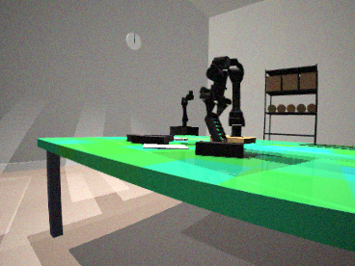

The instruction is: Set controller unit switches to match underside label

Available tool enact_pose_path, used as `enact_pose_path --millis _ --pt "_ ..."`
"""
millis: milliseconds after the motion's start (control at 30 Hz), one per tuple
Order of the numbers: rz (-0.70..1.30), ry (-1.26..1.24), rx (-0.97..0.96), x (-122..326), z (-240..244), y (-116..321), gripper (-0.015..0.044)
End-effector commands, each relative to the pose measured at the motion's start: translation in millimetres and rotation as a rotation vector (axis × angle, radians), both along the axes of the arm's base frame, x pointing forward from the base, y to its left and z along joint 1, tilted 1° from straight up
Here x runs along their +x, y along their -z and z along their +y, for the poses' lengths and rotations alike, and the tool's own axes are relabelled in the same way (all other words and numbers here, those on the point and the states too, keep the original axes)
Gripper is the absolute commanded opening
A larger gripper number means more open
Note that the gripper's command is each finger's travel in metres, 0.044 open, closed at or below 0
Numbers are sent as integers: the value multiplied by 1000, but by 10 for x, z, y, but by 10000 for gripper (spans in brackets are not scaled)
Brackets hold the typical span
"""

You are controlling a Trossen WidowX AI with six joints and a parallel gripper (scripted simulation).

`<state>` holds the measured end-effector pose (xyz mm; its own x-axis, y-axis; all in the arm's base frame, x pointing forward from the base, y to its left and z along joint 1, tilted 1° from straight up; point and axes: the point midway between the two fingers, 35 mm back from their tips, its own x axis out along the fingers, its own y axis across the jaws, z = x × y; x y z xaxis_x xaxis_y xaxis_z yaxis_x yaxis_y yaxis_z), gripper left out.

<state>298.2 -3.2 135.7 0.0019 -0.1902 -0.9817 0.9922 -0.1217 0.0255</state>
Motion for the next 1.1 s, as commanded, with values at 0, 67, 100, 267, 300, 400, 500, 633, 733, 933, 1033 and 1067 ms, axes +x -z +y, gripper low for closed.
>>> enact_pose_path --millis 0,67,100,267,300,400,500,633,733,933,1033,1067 --pt "1 0 -3 19 62 1 336" --pt "2 0 -7 21 79 -3 336" --pt "2 0 -9 22 88 -4 336" --pt "3 0 -19 27 131 -11 336" --pt "3 0 -21 28 139 -12 336" --pt "4 0 -27 31 165 -16 336" --pt "5 1 -33 34 191 -20 336" --pt "6 1 -41 38 226 -24 336" --pt "7 1 -47 41 252 -26 336" --pt "6 1 -41 46 299 -32 336" --pt "5 1 -35 49 322 -35 336" --pt "5 1 -34 50 330 -36 336"
